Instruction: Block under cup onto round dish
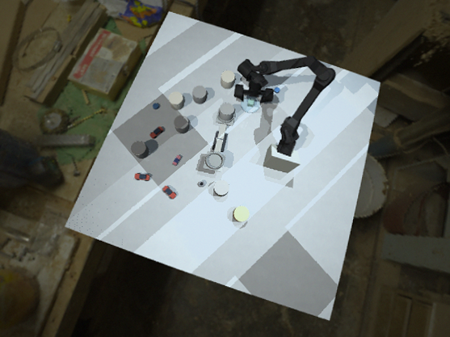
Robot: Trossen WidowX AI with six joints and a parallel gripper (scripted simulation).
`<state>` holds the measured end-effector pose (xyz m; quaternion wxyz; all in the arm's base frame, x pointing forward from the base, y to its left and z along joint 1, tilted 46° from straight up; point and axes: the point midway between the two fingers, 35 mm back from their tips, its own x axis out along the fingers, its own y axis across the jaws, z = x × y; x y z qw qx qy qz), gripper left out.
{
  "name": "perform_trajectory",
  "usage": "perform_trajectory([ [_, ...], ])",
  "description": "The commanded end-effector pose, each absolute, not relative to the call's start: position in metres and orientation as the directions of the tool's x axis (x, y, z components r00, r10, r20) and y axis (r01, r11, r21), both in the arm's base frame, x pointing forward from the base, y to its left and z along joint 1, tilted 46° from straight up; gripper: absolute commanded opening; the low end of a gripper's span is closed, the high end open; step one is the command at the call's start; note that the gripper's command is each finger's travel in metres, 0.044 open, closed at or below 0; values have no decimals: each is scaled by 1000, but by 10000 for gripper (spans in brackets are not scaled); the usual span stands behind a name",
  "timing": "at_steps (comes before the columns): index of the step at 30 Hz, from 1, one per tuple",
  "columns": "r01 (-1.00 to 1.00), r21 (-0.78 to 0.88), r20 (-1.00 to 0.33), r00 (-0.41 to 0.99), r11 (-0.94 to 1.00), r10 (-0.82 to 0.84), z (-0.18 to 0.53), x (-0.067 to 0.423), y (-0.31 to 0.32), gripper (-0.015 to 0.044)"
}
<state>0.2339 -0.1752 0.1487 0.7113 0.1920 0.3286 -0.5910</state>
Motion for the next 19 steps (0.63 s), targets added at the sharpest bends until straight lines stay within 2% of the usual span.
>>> perform_trajectory([
  [1, 969, -93, -684, 105, 229, -722, 171, 232, -160, 440],
  [8, 967, -94, -683, 112, 238, -721, 193, 228, -135, 440],
  [19, 966, -94, -683, 112, 239, -722, 195, 227, -134, 440],
])
